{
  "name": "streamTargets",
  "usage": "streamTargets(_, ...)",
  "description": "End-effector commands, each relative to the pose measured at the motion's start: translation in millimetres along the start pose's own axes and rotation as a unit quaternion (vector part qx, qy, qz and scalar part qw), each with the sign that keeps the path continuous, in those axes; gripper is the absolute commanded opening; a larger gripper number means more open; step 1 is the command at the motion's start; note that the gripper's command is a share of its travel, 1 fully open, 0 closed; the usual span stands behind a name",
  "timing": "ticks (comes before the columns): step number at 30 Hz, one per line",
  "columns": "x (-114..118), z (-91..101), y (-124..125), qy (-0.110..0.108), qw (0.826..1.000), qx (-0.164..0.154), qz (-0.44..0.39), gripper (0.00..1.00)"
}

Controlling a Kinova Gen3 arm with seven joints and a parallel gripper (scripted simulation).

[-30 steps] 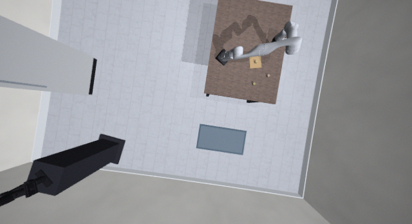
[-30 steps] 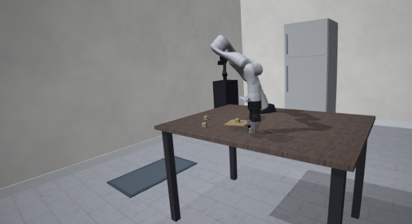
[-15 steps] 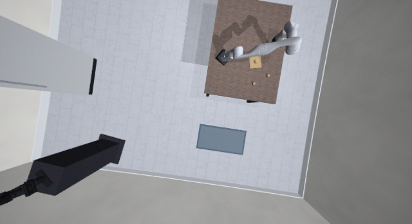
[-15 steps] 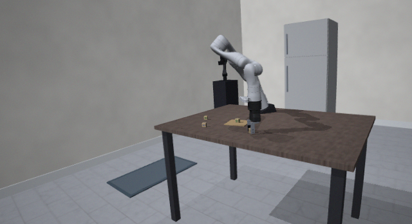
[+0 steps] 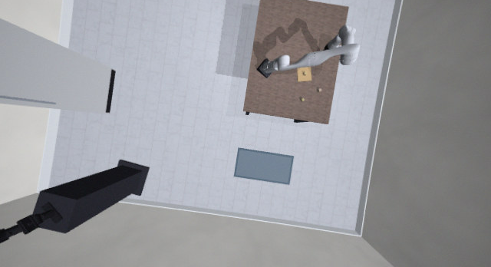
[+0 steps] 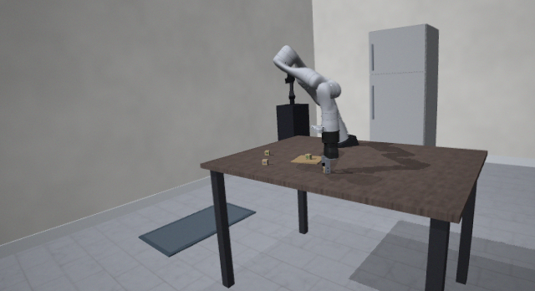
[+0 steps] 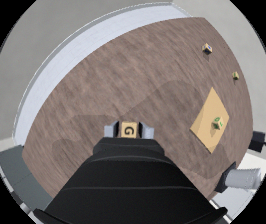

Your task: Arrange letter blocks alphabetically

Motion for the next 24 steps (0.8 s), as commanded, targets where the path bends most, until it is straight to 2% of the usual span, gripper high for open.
streamTargets(1, -1.4, -1.2, 0.4, 0.003, 1.000, 0.001, -0.001, 0.79)
streamTargets(7, -1.4, -1.2, 0.4, 0.003, 1.000, 0.001, -0.001, 0.79)
streamTargets(8, -1.4, -1.2, 0.4, 0.003, 1.000, 0.001, -0.001, 0.49)
streamTargets(24, -1.4, -1.2, 0.4, 0.003, 1.000, 0.001, -0.001, 0.49)
Point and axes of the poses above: the point where the finger pads meet when closed, its own z axis back along the fingers, its own x axis across the jaws, y = z × x, the point moved 1 cm from there along z, back along the fingers
